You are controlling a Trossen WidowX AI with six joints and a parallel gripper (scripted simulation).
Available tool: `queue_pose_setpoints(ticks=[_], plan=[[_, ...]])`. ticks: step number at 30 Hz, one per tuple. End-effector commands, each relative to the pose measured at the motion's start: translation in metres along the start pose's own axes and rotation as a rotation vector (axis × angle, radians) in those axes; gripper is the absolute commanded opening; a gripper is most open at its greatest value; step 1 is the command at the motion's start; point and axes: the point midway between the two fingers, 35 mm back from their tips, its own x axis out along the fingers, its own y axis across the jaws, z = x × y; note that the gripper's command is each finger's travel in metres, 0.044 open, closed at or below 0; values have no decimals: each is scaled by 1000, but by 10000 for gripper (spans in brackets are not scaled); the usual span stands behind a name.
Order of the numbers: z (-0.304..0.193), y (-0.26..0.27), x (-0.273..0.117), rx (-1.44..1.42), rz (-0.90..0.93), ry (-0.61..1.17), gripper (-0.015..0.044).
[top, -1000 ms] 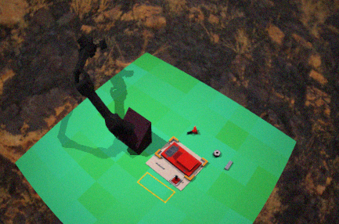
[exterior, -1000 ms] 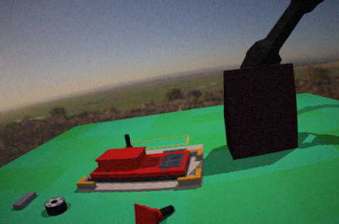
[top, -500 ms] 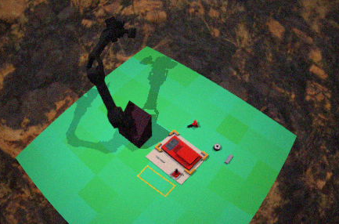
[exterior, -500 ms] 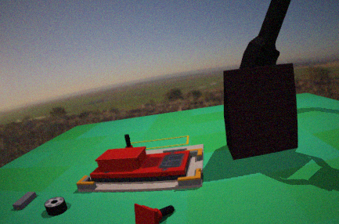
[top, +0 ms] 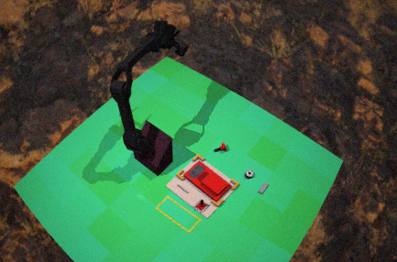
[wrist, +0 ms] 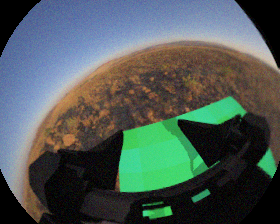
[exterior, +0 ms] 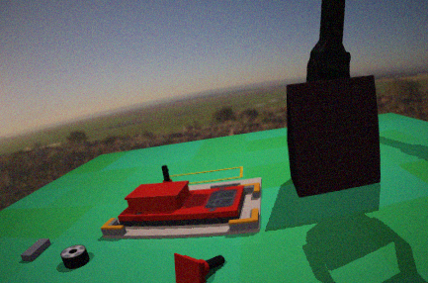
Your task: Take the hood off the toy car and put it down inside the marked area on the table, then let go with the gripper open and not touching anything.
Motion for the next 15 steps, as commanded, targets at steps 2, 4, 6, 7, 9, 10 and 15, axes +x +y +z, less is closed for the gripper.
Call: queue_pose_setpoints(ticks=[2,4,6,7,9,10,15], plan=[[10,-87,-6,139,-127,21,440],[11,-119,-9,203,-175,32,440],[10,-150,-12,268,-222,44,440],[9,-166,-14,301,-245,51,440],[5,-198,-19,366,-291,66,440],[2,-214,-21,398,-314,74,440],[-18,-288,-36,558,-424,120,440]])
